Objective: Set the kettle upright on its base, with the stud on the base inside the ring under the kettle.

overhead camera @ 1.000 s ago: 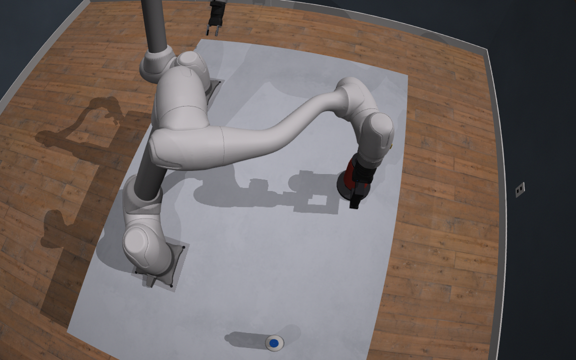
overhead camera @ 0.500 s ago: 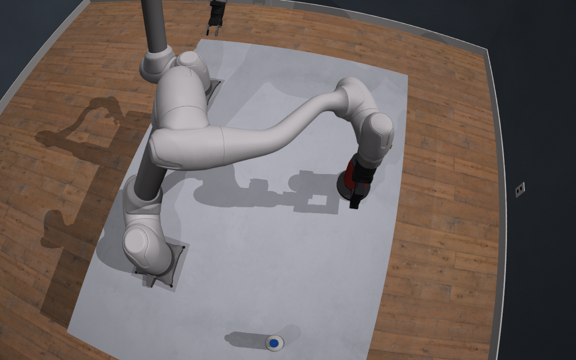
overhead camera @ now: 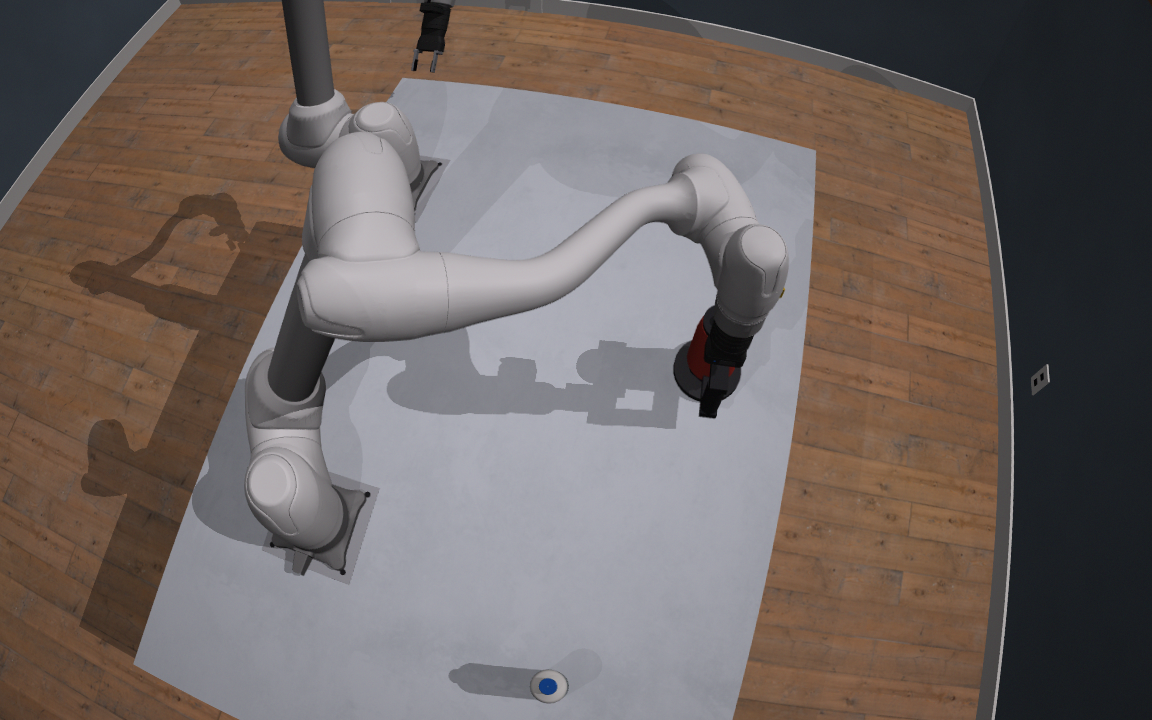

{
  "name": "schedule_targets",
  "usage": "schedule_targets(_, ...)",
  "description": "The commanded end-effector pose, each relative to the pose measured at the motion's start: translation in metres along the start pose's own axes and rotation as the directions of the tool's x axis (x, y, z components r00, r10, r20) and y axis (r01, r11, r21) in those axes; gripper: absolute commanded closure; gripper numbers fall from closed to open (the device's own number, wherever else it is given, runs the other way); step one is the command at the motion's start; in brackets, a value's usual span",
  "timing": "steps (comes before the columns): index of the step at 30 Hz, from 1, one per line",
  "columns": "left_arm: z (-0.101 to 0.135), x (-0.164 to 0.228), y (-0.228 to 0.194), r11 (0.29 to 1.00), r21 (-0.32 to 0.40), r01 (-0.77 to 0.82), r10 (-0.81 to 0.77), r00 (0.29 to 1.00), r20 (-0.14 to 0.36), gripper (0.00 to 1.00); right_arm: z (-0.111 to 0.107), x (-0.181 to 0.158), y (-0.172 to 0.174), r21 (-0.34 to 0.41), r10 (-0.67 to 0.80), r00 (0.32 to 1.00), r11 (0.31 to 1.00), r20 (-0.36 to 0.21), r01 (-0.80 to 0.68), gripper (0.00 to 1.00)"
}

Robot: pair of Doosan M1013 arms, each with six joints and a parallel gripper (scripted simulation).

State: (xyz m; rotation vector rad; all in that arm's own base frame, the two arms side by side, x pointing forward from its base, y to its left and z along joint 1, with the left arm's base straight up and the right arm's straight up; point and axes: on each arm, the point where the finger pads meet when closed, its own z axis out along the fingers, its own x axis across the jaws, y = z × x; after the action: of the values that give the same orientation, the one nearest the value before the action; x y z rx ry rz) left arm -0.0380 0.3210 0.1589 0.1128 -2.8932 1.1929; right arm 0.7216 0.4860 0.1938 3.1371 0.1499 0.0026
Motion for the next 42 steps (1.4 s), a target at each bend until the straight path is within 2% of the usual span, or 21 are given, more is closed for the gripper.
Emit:
schedule_targets(1, -0.0009, 0.0019, 0.0012, 1.0, 0.004, -0.003, 0.003, 1.0, -0.004, 0.0, -0.0015, 0.0, -0.0037, 0.003, 0.001, 1.0, 1.0, 0.002, -0.001, 1.0)
schedule_targets(42, -0.0009, 0.0019, 0.0012, 1.0, 0.004, -0.003, 0.003, 1.0, -0.004, 0.0, 0.004, -0.0013, -0.0055, 0.004, 0.001, 1.0, 1.0, 0.001, -0.001, 1.0)
